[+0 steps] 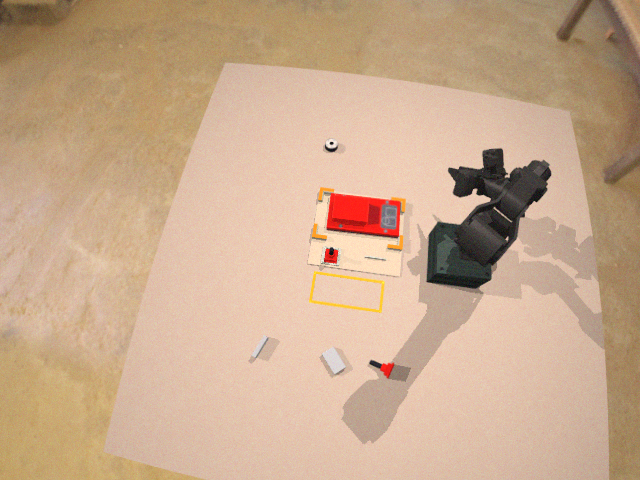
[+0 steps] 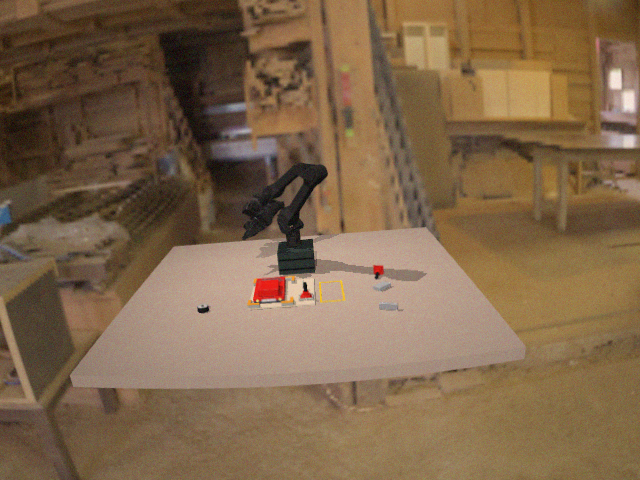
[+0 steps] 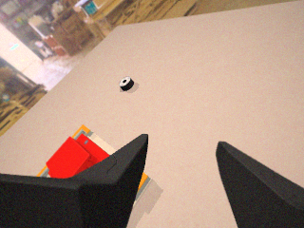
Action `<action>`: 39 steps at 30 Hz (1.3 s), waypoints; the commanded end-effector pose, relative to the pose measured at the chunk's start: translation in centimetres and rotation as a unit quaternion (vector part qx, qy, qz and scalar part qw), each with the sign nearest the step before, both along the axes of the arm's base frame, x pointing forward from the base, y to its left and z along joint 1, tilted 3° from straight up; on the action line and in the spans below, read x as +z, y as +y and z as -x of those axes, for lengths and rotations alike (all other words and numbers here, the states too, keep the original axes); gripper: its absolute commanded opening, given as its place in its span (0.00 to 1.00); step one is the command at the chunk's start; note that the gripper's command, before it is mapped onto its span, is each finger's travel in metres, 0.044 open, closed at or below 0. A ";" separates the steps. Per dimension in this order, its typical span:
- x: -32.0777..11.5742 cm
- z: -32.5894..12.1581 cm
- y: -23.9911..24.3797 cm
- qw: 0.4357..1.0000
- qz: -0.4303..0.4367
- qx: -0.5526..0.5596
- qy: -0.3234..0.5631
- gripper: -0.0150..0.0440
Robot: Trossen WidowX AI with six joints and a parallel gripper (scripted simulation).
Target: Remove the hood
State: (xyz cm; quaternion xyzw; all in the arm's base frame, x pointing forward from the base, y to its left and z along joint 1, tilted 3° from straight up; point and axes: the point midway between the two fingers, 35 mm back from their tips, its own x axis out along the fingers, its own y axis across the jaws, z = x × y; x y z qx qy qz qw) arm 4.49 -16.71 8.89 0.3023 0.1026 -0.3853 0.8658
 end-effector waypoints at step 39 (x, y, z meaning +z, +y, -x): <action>-1.0 -18.1 1.3 0.799 -0.134 0.432 0.397 1.00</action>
